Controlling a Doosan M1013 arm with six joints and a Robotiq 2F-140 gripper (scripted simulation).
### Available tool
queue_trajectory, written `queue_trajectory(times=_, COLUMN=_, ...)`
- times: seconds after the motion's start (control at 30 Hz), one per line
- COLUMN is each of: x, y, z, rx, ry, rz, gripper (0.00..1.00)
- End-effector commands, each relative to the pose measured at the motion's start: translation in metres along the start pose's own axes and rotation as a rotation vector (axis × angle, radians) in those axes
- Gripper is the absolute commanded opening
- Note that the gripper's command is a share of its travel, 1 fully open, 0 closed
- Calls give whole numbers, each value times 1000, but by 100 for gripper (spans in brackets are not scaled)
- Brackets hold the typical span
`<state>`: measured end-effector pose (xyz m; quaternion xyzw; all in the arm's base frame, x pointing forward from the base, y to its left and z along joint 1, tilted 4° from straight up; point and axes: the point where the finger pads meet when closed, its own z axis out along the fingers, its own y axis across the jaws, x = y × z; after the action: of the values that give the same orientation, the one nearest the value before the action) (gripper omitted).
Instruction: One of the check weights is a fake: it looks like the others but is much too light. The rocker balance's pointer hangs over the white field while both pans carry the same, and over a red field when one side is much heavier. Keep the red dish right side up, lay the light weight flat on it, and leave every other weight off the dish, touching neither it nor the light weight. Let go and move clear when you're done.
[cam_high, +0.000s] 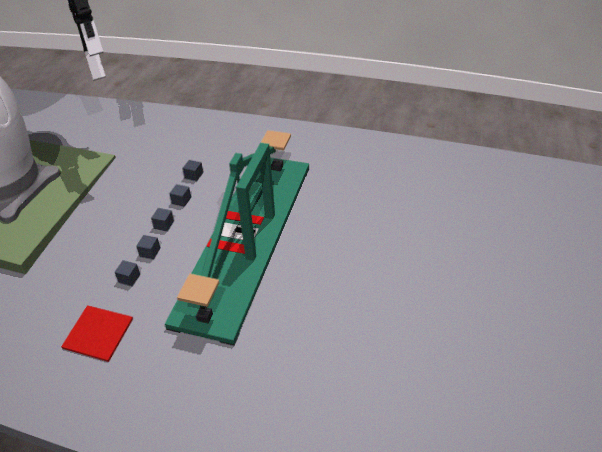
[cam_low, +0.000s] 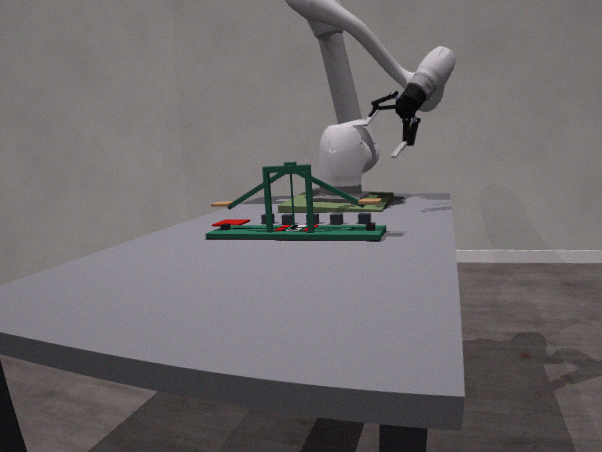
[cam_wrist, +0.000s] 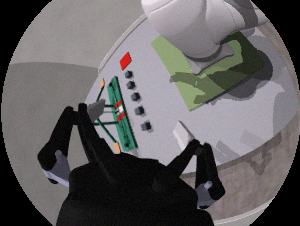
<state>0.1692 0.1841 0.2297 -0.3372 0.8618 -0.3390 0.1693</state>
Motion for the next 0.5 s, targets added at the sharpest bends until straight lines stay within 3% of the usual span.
queue_trajectory(times=0.0, x=-16, y=-37, z=-35, rx=-20, ry=-83, rz=203, gripper=100)
queue_trajectory(times=0.07, x=-16, y=-37, z=-35, rx=-20, ry=-83, rz=203, gripper=100)
queue_trajectory(times=0.2, x=-24, y=-79, z=-66, rx=-57, ry=-152, rz=411, gripper=100)
queue_trajectory(times=0.27, x=-24, y=-82, z=-66, rx=-66, ry=-146, rz=429, gripper=100)
queue_trajectory(times=0.47, x=-27, y=-62, z=-38, rx=-126, ry=-20, rz=402, gripper=100)
